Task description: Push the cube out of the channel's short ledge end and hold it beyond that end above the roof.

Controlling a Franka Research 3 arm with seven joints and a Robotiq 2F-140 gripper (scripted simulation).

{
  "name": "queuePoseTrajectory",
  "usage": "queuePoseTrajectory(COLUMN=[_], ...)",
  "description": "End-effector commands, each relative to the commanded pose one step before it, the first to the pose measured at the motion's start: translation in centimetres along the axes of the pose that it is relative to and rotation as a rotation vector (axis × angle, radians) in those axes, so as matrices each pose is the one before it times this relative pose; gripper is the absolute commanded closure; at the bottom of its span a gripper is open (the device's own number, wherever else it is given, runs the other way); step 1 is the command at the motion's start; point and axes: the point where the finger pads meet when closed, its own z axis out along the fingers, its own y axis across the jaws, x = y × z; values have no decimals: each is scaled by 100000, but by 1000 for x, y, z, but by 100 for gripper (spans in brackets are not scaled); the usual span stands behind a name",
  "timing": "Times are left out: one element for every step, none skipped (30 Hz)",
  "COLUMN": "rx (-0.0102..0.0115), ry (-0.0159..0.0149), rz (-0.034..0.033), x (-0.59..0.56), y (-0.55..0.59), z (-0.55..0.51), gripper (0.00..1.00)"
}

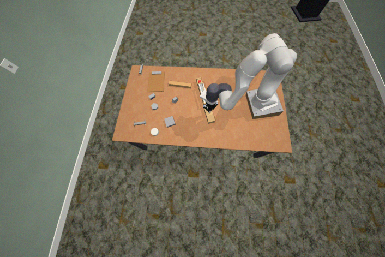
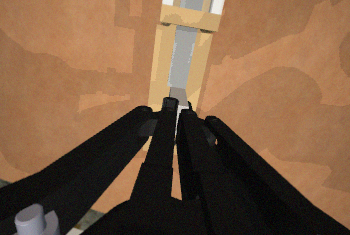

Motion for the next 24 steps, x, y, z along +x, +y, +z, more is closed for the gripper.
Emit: queuePoseTrajectory(rx=[200, 0, 0, 0, 0, 0, 0, 0, -2, -10, -3, 0, 2, 12, -7, 1, 1, 0, 0, 2, 1, 2, -2, 2], ry=[-248, 0, 0, 0, 0, 0, 0, 0, 2, 10, 3, 0, -2, -13, 8, -1, -1, 0, 0, -2, -1, -2, 2, -3], rz=[-1138, 0, 0, 0, 0, 0, 0, 0, 0, 2, 1, 0, 0, -3, 2, 0, 0, 0, 0, -1, 0, -1, 1, -1], x=[422, 0, 100, 100, 100, 100, 100, 100, 1, 4, 1, 0, -1, -6, 3, 0, 0, 0, 0, -1, 0, -1, 1, -1], y=[-91, 0, 0, 0, 0, 0, 0, 0, 0, 2, 1, 0, 0, -3, 1, 0, 0, 0, 0, 0, 0, 0, 0, 0], z=[3, 0, 0, 0, 0, 0, 0, 0, -14, -89, -211, -361, -521, -672, -795, -872, -888, 0, 0, -835, -713, -536, -333, -144], gripper=[100, 100, 100, 100, 100, 100, 100, 100, 100, 100, 100, 100, 100, 100, 100, 100, 100, 100, 100, 100, 100, 100, 100, 100])
